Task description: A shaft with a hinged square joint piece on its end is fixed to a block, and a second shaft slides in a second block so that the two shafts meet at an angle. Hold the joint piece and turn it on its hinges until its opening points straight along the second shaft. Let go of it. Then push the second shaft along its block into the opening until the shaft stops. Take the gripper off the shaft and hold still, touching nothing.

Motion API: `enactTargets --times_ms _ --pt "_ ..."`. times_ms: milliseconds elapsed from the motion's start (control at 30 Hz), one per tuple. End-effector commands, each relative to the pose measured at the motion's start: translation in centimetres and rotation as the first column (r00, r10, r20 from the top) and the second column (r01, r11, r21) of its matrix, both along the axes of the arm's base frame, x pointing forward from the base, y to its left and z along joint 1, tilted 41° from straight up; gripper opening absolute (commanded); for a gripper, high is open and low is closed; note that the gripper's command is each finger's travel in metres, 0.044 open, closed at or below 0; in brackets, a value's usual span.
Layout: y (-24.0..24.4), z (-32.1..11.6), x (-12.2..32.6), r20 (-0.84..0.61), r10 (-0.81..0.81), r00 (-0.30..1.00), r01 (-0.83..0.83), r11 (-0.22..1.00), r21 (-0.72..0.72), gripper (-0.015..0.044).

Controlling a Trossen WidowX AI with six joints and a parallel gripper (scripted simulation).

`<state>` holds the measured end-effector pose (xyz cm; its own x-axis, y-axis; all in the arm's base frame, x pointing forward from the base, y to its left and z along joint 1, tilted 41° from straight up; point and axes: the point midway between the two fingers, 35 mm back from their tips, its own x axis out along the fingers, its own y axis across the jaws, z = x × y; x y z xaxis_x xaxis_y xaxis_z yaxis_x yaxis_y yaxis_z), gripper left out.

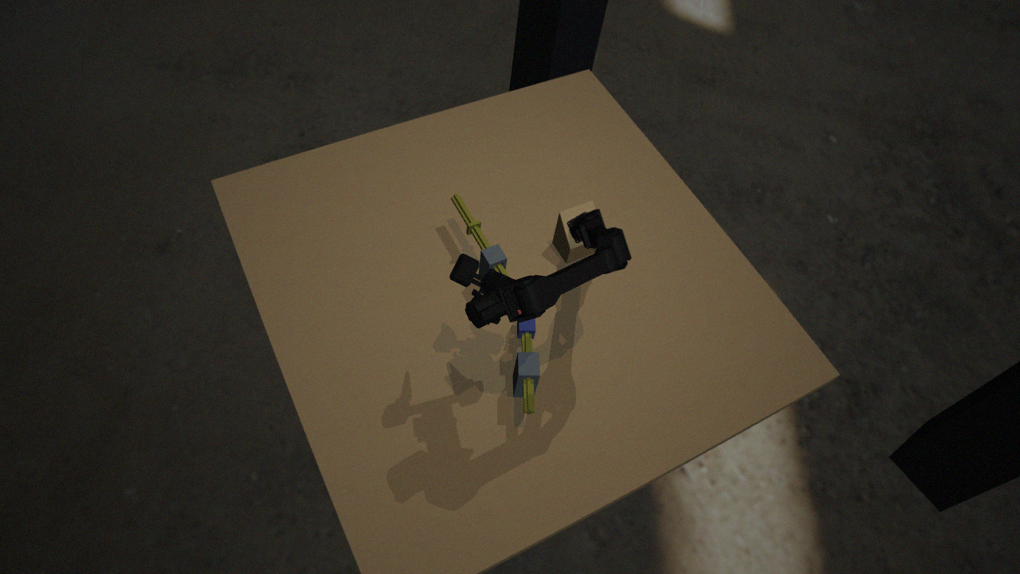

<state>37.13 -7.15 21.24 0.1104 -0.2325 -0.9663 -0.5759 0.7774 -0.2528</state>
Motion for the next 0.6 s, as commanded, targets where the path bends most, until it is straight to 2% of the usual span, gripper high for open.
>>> enactTargets --times_ms 0,100,567 --pt "0.0 0.0 0.0 0.000 0.000 1.000 0.000 1.000 0.000 0.0426" --pt "0.0 -0.2 -0.3 -0.003 -0.011 1.000 0.011 1.000 0.016 0.0440" --pt "0.7 -3.3 -7.2 -0.125 -0.230 0.965 0.260 0.904 0.339 0.0440"
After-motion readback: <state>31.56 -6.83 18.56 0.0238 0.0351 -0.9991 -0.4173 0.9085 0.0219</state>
